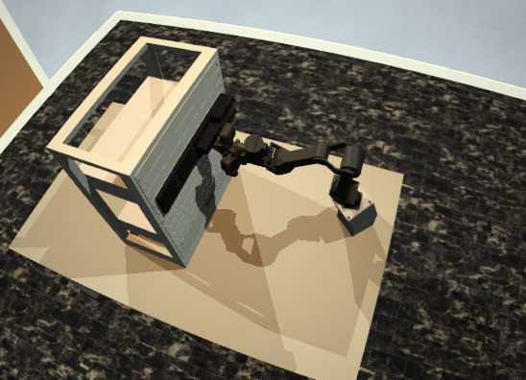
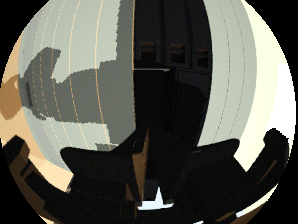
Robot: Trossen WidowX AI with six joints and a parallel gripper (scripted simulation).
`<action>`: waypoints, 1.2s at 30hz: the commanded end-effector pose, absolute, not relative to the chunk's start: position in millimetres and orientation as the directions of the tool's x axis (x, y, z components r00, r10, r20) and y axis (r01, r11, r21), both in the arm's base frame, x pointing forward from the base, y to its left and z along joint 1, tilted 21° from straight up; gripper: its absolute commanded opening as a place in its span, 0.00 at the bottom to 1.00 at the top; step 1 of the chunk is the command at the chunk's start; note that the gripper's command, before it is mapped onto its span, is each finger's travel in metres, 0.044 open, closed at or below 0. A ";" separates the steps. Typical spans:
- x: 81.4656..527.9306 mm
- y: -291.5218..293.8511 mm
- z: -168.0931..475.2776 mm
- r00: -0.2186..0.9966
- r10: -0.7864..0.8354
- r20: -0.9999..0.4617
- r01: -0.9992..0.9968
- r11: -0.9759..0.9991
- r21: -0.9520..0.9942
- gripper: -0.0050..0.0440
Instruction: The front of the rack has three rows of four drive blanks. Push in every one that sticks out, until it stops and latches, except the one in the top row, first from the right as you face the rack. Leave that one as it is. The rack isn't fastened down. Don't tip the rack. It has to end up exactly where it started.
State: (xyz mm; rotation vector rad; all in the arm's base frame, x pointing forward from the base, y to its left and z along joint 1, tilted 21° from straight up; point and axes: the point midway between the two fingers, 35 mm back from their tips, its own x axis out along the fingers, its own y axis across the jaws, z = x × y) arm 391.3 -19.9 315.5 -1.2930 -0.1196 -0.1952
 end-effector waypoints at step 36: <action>392.6 -20.9 331.9 0.970 -0.076 0.232 0.244 0.260 -0.934 0.10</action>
